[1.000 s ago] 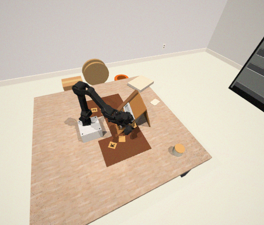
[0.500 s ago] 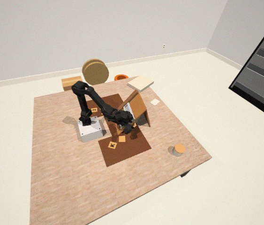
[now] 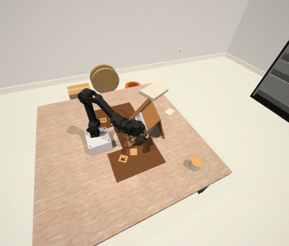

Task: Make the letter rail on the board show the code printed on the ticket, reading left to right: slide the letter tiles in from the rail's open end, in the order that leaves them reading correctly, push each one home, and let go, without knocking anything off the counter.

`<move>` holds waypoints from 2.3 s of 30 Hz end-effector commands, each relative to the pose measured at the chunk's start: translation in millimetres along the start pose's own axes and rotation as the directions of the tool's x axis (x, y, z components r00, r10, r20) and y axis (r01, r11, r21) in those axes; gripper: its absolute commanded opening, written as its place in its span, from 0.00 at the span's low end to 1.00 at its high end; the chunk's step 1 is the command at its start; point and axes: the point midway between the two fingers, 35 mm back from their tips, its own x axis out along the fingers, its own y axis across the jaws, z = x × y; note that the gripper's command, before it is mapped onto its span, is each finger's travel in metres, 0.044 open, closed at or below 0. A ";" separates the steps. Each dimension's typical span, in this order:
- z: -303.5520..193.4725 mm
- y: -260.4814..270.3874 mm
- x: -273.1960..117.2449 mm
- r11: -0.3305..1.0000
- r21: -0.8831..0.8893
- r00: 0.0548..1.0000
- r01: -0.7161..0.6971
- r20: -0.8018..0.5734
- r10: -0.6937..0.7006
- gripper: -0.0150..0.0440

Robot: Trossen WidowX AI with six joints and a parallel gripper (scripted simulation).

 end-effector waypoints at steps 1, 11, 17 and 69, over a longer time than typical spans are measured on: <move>-1.4 2.3 -0.4 1.000 0.005 1.000 0.003 -0.002 -0.003 0.25; -1.4 7.4 -0.3 1.000 0.005 1.000 0.003 -0.002 -0.003 0.25; -1.3 10.4 -0.3 1.000 0.006 1.000 0.003 -0.002 -0.003 0.25; -1.0 36.7 0.1 1.000 0.008 1.000 0.001 -0.001 -0.001 0.25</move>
